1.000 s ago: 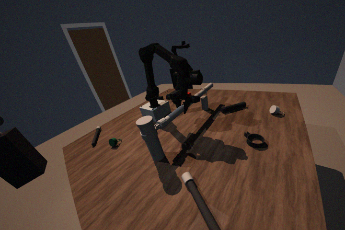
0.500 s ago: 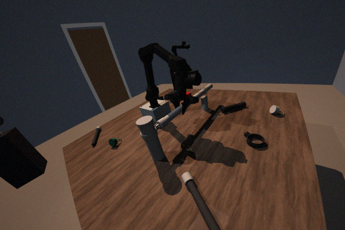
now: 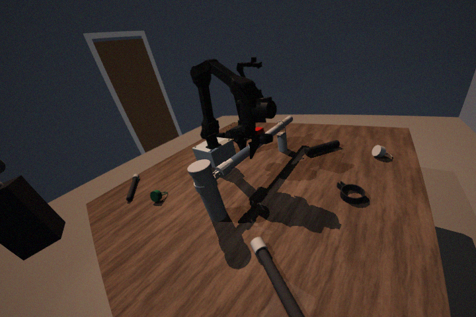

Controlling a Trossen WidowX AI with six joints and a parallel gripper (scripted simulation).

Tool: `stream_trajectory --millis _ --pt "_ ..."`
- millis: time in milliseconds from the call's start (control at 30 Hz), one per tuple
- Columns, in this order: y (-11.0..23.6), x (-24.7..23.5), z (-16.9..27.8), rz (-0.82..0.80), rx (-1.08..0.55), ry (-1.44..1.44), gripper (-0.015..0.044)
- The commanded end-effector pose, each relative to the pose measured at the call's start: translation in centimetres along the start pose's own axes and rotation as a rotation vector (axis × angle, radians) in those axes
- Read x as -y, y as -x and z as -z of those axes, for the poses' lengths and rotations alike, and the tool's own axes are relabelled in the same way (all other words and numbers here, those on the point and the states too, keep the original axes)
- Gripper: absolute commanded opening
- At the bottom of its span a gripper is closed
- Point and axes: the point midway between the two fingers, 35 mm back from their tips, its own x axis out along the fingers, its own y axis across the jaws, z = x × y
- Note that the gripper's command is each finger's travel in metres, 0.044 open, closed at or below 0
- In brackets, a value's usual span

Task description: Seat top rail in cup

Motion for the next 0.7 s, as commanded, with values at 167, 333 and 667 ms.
stream_trajectory --millis 167,333,667 --pt "0.37 -0.19 -1.11 -0.014 0.014 -0.003 0.0000" --pt "0.29 -0.17 -1.42 -0.014 0.015 -0.003 0.0000" --pt "-0.11 -0.03 -0.86 -0.002 -0.001 0.000 0.0000"
